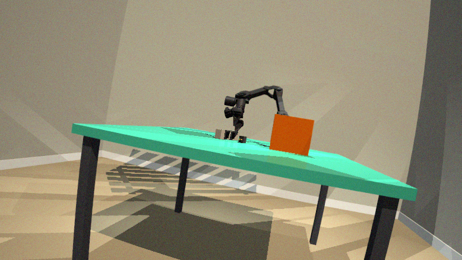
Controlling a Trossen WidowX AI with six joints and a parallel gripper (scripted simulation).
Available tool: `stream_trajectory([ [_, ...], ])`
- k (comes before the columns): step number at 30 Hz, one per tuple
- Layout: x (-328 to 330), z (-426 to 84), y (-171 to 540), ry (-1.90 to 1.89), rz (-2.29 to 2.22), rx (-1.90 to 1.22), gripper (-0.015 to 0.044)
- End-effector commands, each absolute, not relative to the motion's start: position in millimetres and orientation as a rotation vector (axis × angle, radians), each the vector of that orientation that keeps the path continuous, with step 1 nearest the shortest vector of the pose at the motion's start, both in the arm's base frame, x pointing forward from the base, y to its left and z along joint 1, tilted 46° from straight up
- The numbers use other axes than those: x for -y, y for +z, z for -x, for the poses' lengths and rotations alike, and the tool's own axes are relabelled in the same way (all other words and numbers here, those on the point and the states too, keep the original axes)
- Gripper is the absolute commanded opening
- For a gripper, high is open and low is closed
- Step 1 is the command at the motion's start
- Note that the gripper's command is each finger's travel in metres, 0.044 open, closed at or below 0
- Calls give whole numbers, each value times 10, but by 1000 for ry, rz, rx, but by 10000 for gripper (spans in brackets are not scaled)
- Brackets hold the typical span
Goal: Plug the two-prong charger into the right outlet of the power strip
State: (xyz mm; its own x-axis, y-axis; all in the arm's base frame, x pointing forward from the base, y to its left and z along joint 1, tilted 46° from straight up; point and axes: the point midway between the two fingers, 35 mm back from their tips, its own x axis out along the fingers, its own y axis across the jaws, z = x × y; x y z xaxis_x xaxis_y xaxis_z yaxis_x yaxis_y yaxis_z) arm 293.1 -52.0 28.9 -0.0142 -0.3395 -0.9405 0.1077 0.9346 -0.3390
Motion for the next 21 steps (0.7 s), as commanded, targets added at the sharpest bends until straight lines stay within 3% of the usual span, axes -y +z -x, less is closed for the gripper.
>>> stream_trajectory([
  [1,508,-2836,256,-289,344,-1603,440],
  [21,520,-2519,276,76,1080,-1793,440],
])
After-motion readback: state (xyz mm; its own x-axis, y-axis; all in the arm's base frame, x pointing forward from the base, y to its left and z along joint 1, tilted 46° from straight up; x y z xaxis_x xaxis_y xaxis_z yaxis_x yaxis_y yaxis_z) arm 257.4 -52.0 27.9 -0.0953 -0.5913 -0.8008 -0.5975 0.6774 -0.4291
